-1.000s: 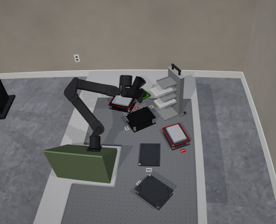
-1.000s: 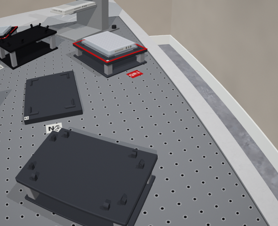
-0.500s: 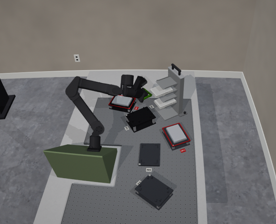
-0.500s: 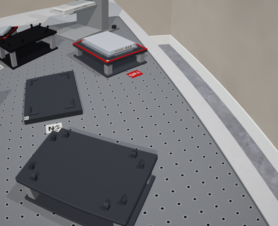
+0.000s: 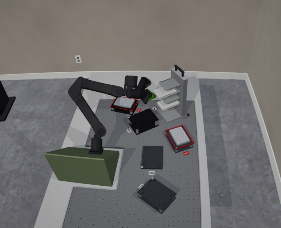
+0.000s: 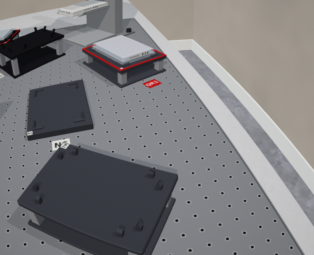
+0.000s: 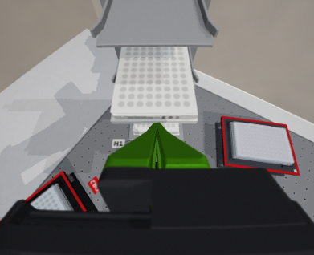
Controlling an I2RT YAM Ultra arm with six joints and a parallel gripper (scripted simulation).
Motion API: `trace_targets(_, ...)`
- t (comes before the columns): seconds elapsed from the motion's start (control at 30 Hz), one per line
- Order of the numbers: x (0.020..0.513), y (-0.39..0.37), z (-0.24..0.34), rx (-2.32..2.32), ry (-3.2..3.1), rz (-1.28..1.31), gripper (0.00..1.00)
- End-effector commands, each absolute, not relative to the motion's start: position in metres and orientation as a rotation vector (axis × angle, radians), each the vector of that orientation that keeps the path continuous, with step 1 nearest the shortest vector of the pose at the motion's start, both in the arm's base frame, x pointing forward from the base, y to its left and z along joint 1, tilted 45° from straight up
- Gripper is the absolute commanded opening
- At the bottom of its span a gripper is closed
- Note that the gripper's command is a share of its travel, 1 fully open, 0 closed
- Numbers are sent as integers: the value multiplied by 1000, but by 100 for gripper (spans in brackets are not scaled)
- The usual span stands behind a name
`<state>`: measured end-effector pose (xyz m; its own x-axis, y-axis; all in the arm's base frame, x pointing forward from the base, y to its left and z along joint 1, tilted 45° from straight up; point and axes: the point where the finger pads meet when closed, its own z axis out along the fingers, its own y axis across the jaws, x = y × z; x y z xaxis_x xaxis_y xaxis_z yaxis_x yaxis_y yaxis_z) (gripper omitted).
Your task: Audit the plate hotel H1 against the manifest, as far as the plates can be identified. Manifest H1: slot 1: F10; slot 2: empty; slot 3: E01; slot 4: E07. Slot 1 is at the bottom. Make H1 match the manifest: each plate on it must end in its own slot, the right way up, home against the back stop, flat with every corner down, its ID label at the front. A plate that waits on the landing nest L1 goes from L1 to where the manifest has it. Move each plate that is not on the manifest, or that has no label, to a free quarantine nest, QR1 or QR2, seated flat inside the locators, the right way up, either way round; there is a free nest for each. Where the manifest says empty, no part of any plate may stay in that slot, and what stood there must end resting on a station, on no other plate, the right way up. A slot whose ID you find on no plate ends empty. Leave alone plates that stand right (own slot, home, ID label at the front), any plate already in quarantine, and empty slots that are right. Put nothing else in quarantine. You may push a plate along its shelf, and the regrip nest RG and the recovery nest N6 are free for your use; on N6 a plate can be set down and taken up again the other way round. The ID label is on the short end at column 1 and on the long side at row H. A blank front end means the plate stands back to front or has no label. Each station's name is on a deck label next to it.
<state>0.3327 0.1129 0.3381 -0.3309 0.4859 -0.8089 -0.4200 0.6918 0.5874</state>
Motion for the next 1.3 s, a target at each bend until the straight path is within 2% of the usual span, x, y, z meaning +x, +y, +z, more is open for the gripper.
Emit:
trace_targets(0.0,334,110,349,57,1647,905,0)
trace_targets(1.27,354,115,358,58,1646,905,0)
